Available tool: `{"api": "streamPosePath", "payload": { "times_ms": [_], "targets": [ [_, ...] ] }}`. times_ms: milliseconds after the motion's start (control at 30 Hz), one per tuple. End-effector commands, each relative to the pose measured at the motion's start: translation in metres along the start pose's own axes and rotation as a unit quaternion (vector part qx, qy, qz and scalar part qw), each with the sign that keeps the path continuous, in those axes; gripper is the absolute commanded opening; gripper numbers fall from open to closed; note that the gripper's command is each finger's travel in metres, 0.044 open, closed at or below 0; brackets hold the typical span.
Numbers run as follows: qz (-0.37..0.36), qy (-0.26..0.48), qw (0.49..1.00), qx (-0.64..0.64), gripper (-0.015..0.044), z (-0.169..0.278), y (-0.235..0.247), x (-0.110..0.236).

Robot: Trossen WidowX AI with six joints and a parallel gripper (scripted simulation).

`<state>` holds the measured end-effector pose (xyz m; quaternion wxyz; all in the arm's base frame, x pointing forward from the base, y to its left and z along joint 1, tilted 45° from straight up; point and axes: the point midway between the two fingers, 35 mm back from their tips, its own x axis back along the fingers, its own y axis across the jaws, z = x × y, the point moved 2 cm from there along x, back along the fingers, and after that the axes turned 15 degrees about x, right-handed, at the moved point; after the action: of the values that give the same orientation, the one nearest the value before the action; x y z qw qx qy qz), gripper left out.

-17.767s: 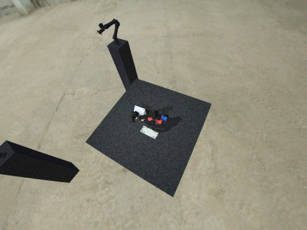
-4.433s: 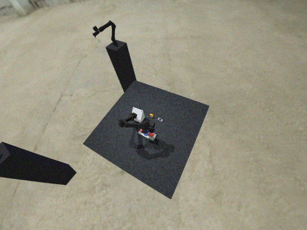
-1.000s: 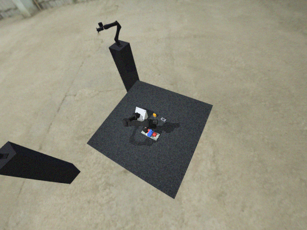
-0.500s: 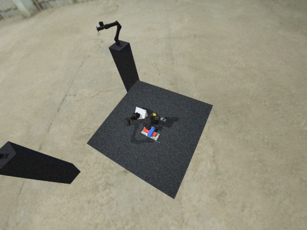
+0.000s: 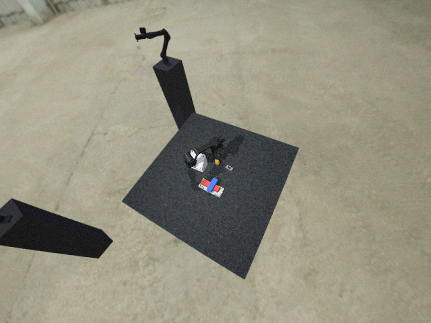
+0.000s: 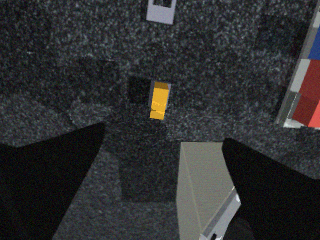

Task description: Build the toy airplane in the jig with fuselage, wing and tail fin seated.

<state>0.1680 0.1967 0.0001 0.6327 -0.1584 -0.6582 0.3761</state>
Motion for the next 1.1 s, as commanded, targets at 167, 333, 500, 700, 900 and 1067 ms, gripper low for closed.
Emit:
{"api": "streamPosePath", "payload": {
  "times_ms": [167, 333, 500, 700, 900, 1067],
  "targets": [
    [0.0, 0.003, 1.0, -0.015, 0.044, 0.003, 0.007, -0.039],
    [0.001, 0.003, 1.0, -0.015, 0.044, 0.004, 0.006, -0.06],
    [0.001, 0.003, 1.0, -0.015, 0.044, 0.004, 0.006, -0.075],
    [0.001, 0.003, 1.0, -0.015, 0.044, 0.004, 0.006, -0.081],
    [0.001, 0.003, 1.0, -0.015, 0.044, 0.003, 0.006, -0.09],
    [0.001, 0.003, 1.0, -0.015, 0.044, 0.003, 0.006, -0.099]
  ]
}}
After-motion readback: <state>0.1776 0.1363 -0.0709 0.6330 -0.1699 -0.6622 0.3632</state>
